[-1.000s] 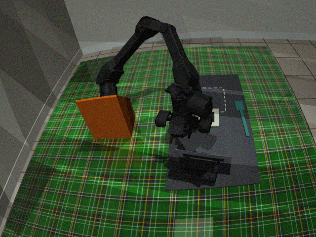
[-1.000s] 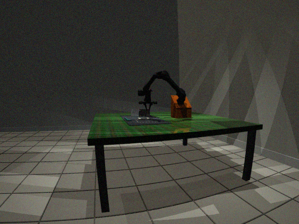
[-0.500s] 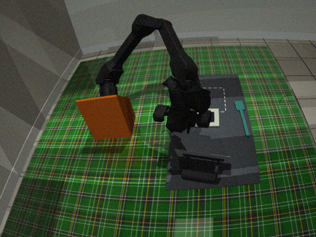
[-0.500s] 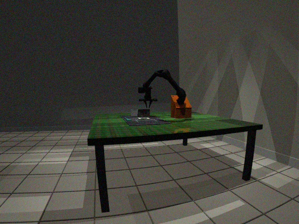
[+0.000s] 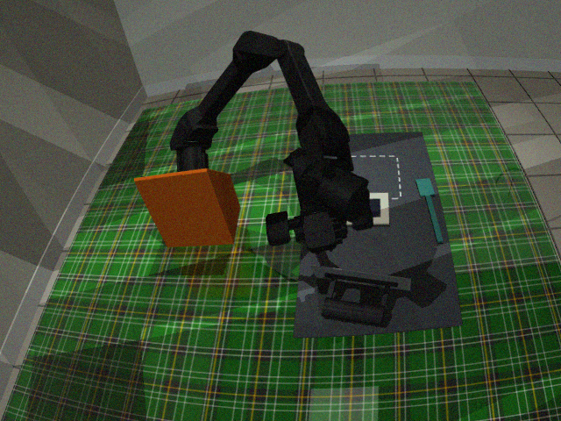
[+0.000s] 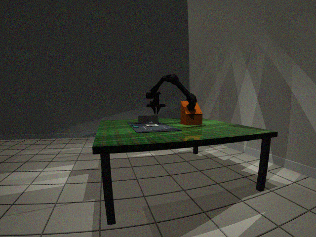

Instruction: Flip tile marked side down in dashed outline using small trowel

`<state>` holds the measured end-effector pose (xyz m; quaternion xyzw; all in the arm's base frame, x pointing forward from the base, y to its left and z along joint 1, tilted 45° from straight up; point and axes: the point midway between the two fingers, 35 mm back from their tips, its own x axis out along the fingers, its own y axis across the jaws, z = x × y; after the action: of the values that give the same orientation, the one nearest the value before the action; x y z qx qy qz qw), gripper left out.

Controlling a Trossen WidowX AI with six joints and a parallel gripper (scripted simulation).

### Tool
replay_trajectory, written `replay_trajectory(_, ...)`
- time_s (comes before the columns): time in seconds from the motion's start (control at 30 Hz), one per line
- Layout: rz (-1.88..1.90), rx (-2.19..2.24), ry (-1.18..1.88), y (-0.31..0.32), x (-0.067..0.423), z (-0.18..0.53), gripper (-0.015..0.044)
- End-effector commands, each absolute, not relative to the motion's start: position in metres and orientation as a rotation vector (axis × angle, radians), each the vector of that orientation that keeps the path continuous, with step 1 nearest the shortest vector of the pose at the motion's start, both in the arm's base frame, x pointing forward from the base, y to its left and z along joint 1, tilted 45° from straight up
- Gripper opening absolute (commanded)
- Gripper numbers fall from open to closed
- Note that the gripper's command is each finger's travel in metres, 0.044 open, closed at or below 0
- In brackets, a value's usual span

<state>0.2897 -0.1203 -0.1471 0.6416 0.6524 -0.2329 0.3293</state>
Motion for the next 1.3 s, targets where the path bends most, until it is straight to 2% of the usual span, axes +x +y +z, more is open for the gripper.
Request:
replay_trajectory(0.0, -0.501, 1.589, 1.705, -0.129, 0.288, -0.154, 0.01)
replay_trajectory(0.97, 0.331, 0.861, 1.567, -0.177, 0.259, -0.208, 0.01)
replay_trajectory(1.27, 0.363, 0.829, 1.555, -0.177, 0.258, -0.21, 0.01)
